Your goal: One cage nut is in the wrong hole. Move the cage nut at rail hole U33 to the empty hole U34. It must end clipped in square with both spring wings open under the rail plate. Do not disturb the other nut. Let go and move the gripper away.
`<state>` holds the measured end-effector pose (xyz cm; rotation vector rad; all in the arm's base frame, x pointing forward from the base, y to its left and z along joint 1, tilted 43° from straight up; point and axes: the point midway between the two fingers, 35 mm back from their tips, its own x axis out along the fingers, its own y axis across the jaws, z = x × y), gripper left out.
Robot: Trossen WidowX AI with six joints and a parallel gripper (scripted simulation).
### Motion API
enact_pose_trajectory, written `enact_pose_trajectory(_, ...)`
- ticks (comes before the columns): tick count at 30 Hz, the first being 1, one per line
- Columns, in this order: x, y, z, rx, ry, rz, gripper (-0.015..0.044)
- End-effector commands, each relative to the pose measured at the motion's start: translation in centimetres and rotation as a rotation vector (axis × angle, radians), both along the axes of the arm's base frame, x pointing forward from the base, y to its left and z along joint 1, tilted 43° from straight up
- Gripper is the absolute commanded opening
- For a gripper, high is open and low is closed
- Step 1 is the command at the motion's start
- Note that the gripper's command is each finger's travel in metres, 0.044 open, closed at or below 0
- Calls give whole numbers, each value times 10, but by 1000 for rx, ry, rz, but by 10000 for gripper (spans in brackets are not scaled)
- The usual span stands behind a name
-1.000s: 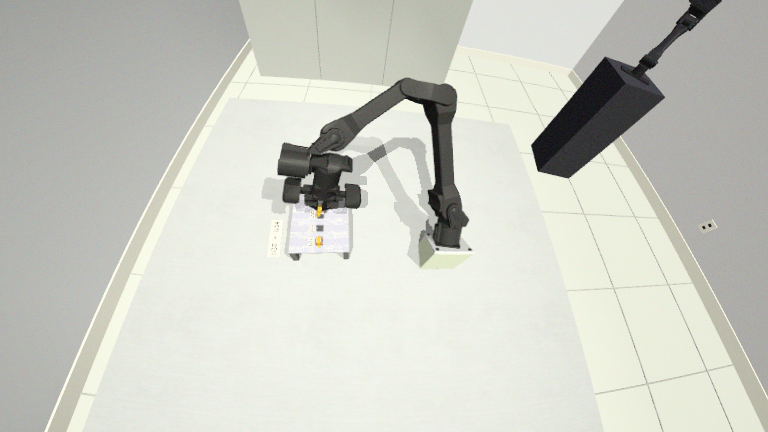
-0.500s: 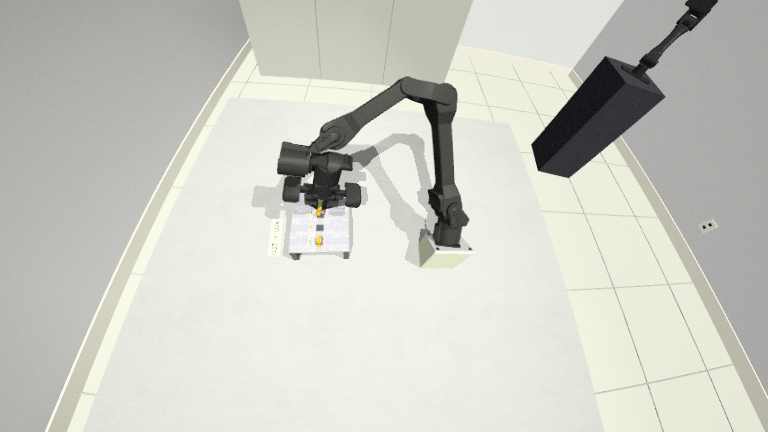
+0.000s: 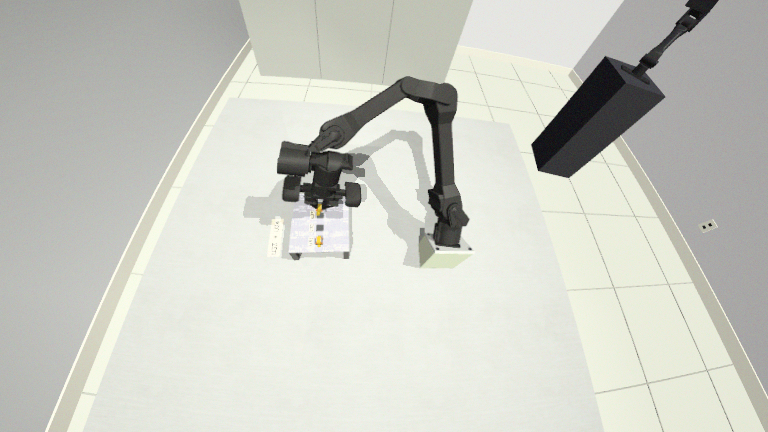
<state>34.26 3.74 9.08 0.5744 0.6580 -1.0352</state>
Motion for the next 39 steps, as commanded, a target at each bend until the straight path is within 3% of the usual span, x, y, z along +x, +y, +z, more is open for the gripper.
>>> enact_pose_trajectory(1, 0, 0, 1, -1, -3, -3, 33)
enact_pose_trajectory(33, -5, 11, 13, 10, -38, 33, 33)
enact_pose_trajectory(39, -1, -11, 34, 10, -37, 32, 33)
